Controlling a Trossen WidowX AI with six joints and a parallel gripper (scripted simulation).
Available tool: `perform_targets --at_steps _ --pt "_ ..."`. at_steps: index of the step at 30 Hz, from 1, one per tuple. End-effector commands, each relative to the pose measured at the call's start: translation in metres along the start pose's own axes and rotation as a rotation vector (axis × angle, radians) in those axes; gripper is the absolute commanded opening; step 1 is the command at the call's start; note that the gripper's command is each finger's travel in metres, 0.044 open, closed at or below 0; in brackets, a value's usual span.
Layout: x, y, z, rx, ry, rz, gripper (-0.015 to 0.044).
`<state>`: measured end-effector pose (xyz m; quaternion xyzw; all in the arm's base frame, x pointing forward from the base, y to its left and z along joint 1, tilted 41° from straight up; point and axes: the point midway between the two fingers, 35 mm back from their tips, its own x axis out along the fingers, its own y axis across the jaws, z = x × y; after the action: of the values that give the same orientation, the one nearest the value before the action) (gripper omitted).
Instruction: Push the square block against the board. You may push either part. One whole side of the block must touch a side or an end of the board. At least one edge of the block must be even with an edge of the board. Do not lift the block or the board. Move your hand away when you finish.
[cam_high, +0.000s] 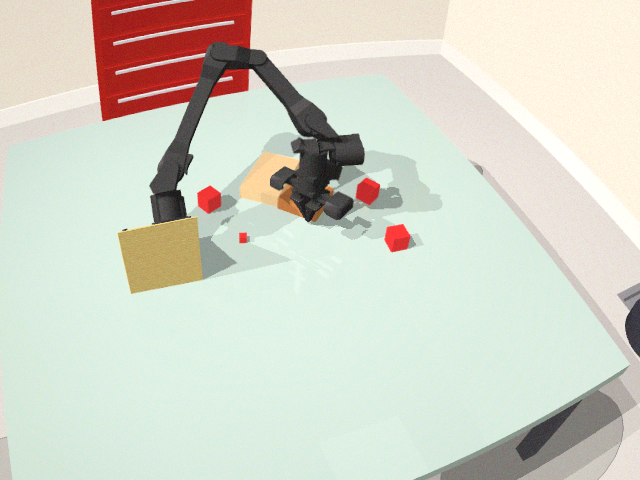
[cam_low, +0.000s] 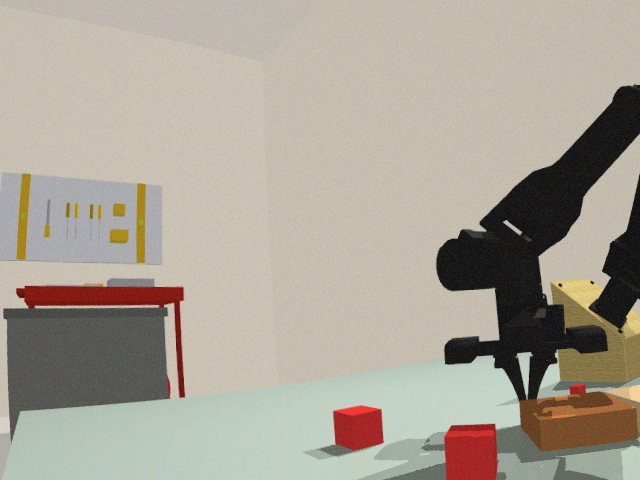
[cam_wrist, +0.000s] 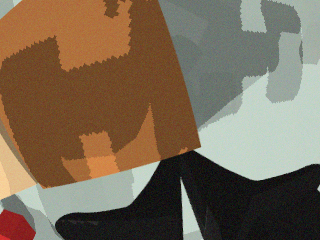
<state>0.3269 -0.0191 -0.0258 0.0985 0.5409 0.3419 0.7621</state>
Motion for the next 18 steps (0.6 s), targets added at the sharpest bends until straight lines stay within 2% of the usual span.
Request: perform_targets --at_steps 1,8,18 --pt "0.002 0.002 0.006 -0.001 0.002 0.007 0.0000" --pt "0.002 0.002 0.013 -0.001 0.001 0.007 0.0000" --pt "0.002 0.001 -0.001 0.000 0.002 0.007 0.0000"
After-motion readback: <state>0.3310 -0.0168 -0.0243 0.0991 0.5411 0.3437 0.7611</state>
